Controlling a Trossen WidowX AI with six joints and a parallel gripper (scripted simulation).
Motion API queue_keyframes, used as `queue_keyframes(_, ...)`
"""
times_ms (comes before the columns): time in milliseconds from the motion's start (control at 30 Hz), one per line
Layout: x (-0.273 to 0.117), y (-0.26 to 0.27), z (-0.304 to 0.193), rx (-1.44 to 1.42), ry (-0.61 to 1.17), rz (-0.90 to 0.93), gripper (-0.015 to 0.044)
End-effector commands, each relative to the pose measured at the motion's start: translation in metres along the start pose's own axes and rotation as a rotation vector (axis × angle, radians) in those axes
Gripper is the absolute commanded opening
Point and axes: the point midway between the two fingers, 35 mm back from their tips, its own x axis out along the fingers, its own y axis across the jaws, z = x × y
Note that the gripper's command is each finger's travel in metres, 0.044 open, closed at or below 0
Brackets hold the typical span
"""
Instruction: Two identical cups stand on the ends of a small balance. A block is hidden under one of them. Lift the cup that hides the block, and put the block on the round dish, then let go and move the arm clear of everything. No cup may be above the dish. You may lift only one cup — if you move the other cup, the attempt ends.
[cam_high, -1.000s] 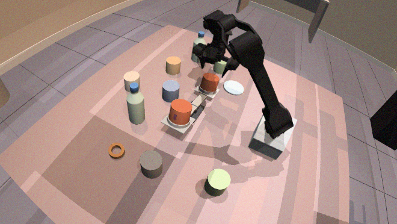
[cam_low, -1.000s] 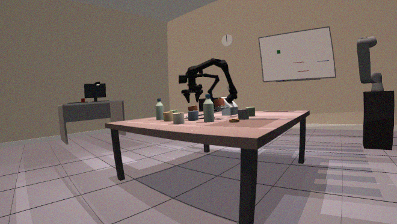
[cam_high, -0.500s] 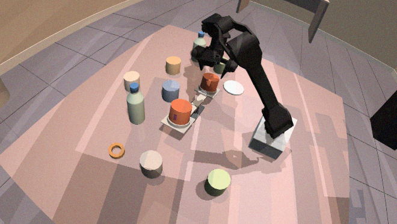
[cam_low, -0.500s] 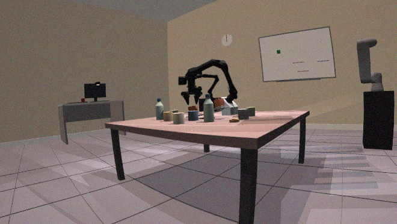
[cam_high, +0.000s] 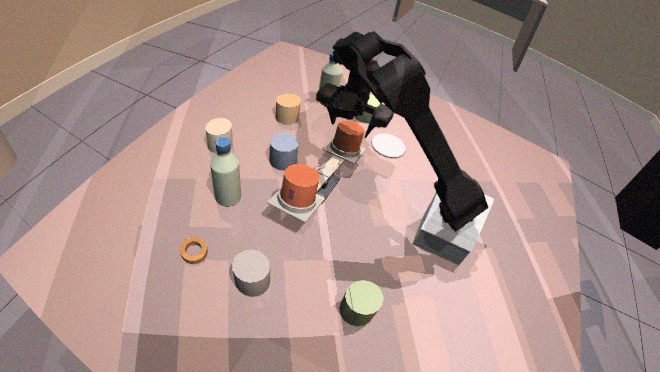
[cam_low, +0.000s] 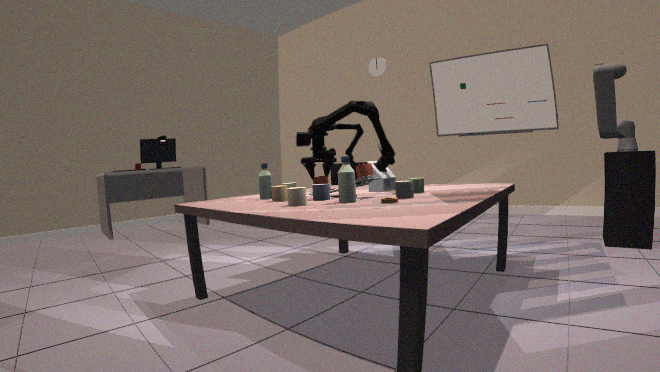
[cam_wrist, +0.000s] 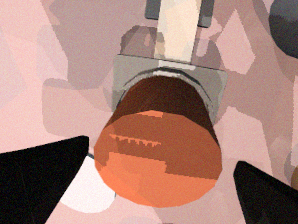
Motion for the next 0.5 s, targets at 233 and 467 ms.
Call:
queue_keyframes(233,0.02,0.002,0.002,0.008,-0.009,0.0,0.044)
queue_keyframes(467,0.031,0.002,0.002,0.007,-0.01,0.0,0.044)
